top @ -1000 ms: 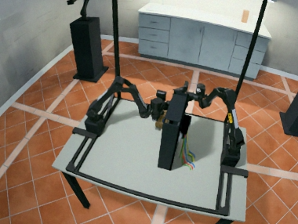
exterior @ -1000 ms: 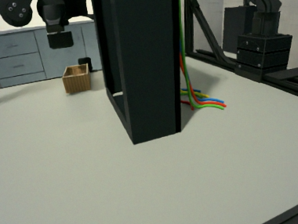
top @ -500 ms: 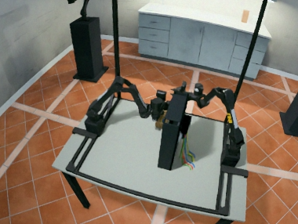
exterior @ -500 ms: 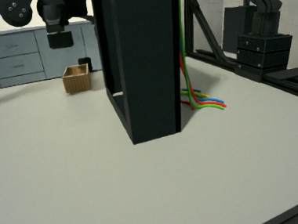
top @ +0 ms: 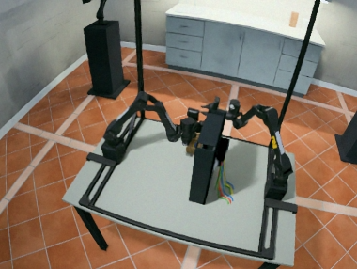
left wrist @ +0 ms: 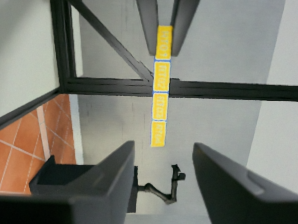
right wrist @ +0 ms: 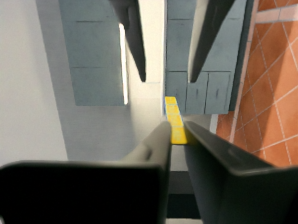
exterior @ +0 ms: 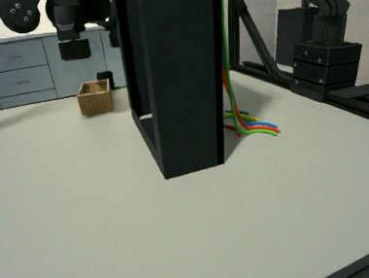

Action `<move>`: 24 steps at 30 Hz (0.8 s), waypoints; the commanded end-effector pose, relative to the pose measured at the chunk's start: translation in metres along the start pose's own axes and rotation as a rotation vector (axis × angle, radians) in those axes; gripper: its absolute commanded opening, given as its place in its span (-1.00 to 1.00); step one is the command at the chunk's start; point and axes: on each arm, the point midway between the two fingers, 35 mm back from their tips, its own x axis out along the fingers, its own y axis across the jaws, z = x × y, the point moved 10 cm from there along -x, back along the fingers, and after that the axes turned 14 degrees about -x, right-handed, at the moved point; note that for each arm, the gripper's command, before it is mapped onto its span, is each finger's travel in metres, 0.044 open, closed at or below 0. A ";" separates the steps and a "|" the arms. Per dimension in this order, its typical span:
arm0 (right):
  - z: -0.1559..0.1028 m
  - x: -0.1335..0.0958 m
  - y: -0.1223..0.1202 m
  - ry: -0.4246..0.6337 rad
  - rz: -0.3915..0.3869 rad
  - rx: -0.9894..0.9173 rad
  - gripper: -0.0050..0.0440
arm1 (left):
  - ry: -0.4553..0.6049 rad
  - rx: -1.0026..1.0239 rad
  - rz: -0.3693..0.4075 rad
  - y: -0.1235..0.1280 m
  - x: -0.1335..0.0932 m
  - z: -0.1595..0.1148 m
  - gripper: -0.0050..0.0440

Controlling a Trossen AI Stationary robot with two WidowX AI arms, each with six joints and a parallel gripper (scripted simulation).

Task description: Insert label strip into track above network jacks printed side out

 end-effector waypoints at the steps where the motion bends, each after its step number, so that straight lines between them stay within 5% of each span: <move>1: 0.004 0.000 0.010 0.000 0.006 -0.030 -1.00 | 0.004 -0.024 -0.019 -0.009 0.011 -0.004 -0.14; 24: 0.004 0.000 0.010 0.000 0.006 -0.030 -1.00 | 0.004 -0.024 -0.020 -0.010 0.026 -0.002 -0.14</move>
